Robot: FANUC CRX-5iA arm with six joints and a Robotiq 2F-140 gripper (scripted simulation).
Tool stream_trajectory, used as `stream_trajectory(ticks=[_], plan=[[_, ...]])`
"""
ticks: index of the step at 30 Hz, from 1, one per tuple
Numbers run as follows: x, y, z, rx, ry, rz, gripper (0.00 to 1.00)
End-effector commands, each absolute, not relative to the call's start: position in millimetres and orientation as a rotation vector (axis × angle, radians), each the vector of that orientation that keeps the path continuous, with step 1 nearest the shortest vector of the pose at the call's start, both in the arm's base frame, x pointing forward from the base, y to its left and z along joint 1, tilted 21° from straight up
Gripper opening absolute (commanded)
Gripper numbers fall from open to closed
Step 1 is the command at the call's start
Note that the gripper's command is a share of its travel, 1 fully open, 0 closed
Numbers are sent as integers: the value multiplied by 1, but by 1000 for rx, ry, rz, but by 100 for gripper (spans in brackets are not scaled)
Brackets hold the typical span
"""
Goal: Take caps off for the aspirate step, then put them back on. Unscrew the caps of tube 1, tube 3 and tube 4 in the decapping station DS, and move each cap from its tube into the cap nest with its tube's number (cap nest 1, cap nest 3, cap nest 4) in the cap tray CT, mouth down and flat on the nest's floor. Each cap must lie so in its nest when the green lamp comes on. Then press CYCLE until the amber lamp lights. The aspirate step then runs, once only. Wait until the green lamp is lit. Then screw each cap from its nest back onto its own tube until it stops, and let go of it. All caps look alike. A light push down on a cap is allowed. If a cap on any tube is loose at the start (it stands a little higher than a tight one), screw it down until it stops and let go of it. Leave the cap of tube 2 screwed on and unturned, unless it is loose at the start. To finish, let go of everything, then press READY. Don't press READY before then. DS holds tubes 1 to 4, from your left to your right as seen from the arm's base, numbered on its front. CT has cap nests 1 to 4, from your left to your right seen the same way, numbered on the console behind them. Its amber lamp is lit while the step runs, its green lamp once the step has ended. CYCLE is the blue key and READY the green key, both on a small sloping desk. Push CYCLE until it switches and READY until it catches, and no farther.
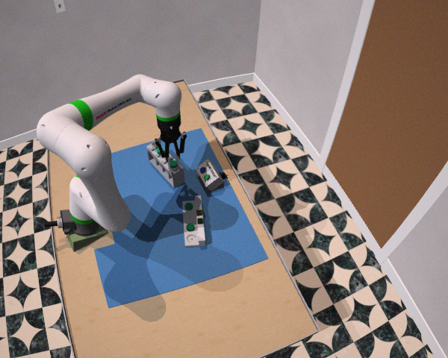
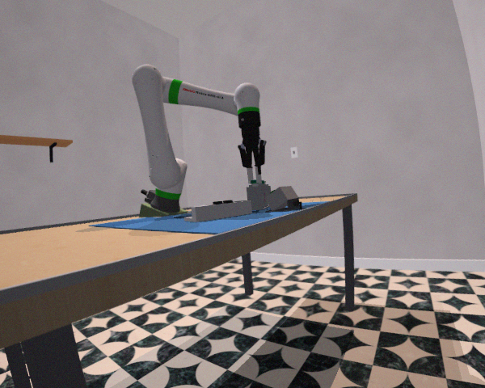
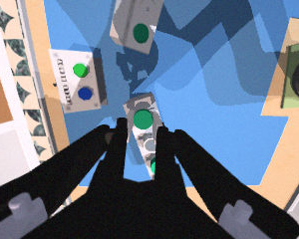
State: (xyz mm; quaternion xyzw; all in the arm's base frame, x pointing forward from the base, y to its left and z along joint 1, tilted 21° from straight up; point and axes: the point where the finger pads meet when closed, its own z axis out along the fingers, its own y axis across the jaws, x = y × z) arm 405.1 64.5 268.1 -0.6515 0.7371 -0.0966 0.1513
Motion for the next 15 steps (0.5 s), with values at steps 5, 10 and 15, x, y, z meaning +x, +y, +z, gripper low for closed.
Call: stream_trajectory(ticks=[5,10,15], plan=[[405,64,268,-2240,1768,-343,0],[405,64,268,-2466,1487,-392,0],[405,64,269,-2623,1244,-428,0]])
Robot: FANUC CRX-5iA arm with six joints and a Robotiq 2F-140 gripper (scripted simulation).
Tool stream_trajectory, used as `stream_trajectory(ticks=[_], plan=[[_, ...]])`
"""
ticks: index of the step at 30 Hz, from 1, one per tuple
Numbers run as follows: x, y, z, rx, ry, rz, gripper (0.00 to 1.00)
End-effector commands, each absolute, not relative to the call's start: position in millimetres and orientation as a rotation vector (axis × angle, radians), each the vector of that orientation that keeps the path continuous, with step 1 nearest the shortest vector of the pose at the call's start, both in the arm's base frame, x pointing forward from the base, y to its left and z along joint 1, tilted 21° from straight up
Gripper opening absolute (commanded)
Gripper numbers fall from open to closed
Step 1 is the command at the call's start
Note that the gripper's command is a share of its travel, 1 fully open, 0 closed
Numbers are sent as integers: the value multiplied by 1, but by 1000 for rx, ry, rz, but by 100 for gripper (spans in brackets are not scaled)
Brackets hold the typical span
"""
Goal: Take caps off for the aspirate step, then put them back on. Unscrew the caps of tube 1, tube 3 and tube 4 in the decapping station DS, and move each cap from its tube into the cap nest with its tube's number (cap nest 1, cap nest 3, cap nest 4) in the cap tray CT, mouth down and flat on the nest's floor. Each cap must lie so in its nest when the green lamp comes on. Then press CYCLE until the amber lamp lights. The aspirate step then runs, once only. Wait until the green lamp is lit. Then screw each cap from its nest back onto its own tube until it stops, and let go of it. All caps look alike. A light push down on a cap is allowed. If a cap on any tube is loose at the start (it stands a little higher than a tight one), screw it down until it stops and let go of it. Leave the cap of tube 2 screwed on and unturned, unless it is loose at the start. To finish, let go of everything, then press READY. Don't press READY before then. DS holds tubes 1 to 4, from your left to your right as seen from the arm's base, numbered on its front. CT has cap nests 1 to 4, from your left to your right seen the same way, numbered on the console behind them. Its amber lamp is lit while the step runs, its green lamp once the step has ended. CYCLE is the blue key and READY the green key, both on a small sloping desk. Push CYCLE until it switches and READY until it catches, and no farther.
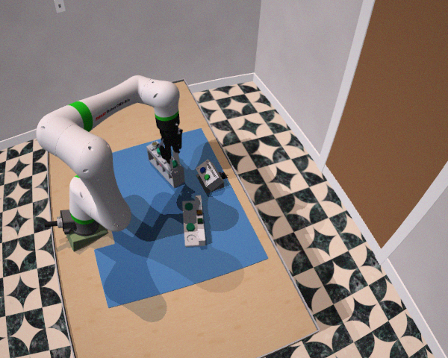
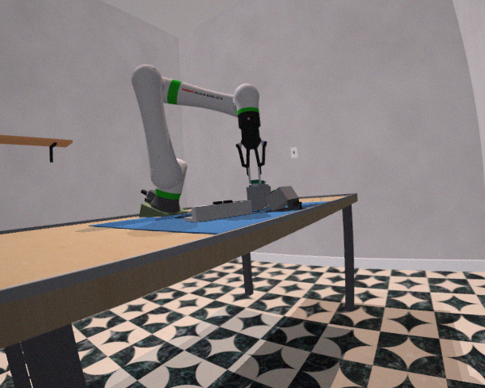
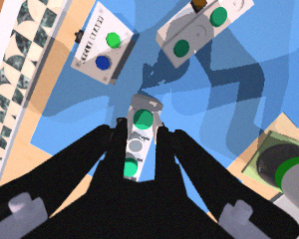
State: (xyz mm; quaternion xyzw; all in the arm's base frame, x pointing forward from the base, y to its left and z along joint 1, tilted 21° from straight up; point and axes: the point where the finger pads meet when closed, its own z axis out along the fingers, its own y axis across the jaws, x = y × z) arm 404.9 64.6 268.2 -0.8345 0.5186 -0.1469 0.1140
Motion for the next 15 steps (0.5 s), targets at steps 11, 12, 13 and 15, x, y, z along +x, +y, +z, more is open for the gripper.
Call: stream_trajectory(ticks=[11,12,13,15], plan=[[405,64,269,-2691,1120,-444,35],[405,64,269,-2691,1120,-444,35],[405,64,269,-2691,1120,-444,35],[405,64,269,-2691,1120,-444,35]])
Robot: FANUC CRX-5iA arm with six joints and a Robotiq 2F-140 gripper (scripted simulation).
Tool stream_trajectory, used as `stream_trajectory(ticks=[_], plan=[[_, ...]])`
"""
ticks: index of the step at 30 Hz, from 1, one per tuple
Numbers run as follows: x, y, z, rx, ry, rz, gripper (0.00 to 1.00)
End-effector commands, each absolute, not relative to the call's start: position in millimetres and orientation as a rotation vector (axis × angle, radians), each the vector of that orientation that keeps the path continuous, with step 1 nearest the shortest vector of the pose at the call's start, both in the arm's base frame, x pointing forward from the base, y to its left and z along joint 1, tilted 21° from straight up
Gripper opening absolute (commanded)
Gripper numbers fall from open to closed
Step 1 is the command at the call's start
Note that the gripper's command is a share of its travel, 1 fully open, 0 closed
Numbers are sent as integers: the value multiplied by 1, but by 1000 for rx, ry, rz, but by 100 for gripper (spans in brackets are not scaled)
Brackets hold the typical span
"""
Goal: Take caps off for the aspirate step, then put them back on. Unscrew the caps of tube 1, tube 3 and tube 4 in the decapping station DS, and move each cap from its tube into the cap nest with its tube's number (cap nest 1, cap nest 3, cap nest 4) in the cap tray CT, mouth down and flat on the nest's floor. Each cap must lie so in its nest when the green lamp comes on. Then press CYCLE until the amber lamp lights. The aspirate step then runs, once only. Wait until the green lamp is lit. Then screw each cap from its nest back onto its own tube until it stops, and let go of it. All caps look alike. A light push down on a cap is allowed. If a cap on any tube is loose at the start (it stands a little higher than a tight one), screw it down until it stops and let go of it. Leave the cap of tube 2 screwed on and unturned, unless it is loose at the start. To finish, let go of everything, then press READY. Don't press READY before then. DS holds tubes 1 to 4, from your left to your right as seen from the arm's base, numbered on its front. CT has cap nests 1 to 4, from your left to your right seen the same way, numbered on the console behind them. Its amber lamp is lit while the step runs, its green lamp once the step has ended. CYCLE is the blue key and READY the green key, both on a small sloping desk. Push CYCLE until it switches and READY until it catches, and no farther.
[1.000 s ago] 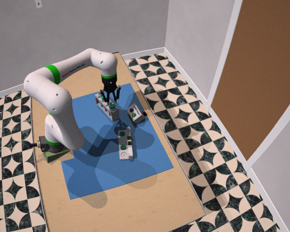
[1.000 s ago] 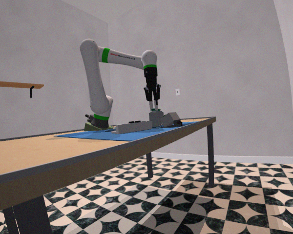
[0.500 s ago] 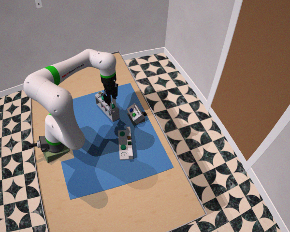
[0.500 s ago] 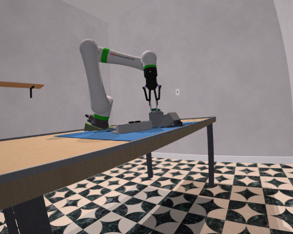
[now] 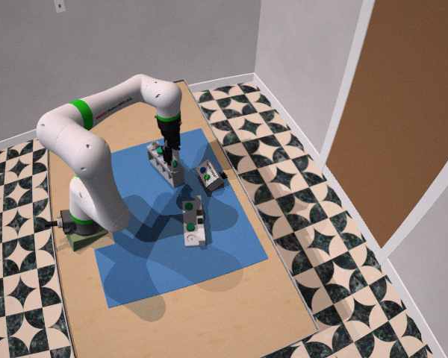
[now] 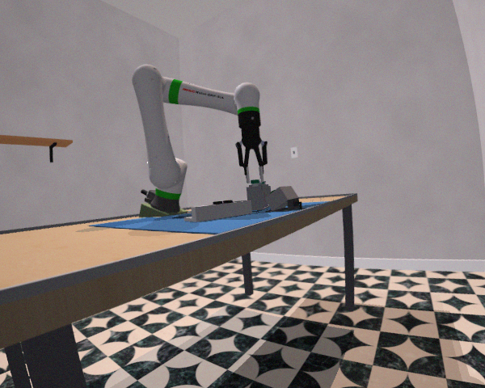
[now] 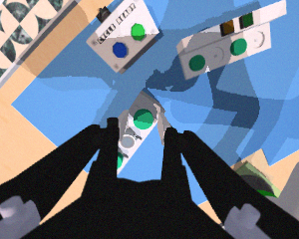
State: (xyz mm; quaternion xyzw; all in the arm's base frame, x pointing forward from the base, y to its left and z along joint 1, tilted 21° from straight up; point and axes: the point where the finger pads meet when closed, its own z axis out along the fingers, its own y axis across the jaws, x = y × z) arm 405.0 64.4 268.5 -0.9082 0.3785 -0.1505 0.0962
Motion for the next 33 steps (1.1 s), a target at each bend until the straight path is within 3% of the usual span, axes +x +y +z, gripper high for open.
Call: stream_trajectory(ticks=[1,33], plan=[[405,64,269,-2691,1120,-444,35],[405,64,269,-1709,2235,-233,35]])
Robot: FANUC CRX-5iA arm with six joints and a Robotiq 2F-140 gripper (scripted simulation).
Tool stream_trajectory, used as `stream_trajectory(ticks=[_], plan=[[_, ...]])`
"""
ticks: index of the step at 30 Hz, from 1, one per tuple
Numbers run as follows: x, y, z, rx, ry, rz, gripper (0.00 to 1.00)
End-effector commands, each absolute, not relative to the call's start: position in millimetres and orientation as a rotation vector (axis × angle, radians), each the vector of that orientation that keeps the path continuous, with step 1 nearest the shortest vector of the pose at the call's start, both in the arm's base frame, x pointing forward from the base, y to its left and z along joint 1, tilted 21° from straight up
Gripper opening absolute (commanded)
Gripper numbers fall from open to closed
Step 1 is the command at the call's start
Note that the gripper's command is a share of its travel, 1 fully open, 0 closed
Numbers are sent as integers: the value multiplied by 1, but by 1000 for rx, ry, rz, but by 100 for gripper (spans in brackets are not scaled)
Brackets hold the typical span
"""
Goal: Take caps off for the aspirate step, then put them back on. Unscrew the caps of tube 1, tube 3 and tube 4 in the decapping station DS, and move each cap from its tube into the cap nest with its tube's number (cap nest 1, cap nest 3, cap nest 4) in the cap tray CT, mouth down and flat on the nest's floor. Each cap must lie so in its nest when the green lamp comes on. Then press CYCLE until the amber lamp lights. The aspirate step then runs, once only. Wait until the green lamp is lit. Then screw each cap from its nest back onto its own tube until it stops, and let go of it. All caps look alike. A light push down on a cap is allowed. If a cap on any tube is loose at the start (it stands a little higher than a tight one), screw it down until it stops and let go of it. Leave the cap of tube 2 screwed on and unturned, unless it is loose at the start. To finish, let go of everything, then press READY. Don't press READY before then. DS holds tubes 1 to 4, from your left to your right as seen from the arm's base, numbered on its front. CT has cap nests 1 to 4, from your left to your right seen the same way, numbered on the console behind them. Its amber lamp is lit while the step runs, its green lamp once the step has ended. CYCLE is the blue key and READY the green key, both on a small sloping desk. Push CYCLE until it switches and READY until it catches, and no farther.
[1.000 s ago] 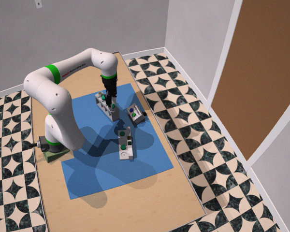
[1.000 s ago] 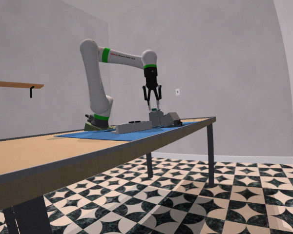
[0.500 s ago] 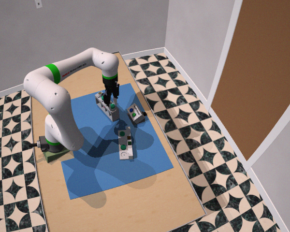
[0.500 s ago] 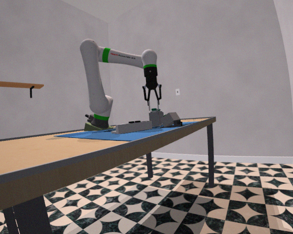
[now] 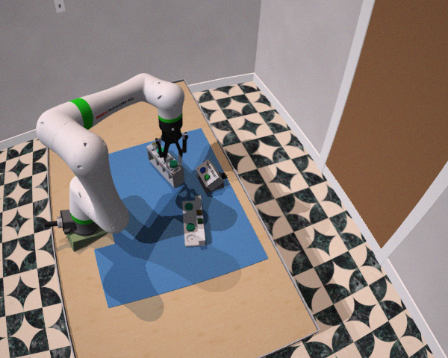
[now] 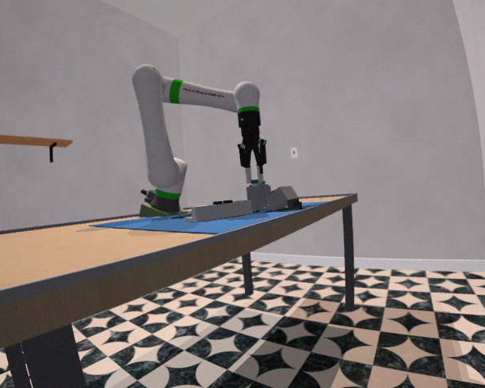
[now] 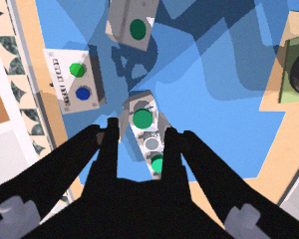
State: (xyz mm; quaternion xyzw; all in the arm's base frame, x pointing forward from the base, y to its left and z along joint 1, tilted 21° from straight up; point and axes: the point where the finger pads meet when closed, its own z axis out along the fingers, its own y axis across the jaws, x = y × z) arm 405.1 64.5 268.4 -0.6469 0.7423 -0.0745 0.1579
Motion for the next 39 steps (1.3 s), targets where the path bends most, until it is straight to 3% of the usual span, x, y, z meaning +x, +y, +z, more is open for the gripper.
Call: stream_trajectory(ticks=[1,5,6,20,39], plan=[[405,64,269,-1709,2235,-233,35],[405,64,269,-1709,2235,-233,35],[405,64,269,-1709,2235,-233,0],[405,64,269,-1709,2235,-233,0],[405,64,269,-2507,1428,-401,0]])
